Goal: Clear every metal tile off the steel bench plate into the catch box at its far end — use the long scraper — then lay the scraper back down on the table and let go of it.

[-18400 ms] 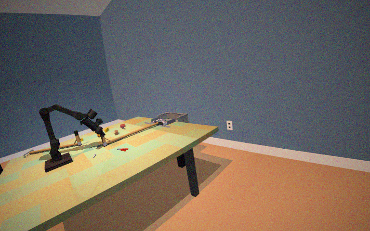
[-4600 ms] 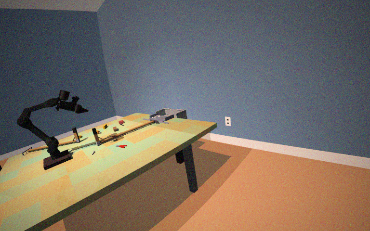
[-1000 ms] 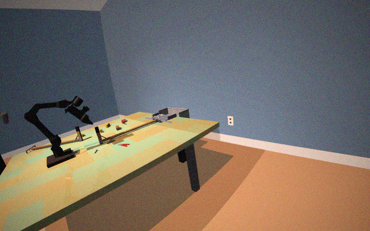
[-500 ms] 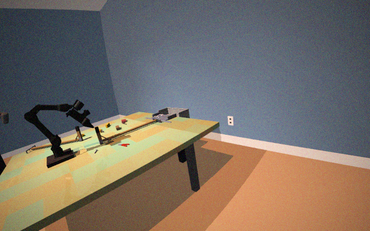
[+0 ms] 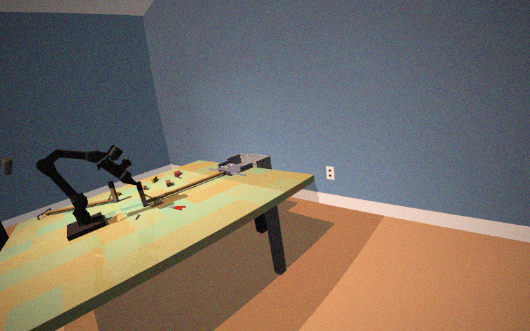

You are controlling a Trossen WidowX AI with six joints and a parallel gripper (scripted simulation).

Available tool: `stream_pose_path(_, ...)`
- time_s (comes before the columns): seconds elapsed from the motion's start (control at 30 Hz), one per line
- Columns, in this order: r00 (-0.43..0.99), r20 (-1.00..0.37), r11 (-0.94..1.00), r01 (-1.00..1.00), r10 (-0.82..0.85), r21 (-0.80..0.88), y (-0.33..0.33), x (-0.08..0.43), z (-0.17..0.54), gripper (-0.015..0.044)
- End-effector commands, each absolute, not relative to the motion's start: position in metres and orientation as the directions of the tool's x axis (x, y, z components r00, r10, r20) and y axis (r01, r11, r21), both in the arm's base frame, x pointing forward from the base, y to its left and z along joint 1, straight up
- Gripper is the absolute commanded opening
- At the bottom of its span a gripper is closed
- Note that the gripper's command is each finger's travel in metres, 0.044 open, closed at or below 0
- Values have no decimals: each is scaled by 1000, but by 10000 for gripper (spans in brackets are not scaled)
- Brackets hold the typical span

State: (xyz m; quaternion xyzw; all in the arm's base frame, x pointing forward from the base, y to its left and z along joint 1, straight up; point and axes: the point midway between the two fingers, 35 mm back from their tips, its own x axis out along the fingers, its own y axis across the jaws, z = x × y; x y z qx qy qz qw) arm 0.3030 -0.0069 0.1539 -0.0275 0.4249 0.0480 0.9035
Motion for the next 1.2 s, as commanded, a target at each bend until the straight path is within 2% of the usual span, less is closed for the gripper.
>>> stream_pose_path(0.0,625,-778,994,-112,67,-4,-6,306,145,440)
stream_pose_path(1.17,627,-776,994,-112,68,-4,-1,341,99,440)
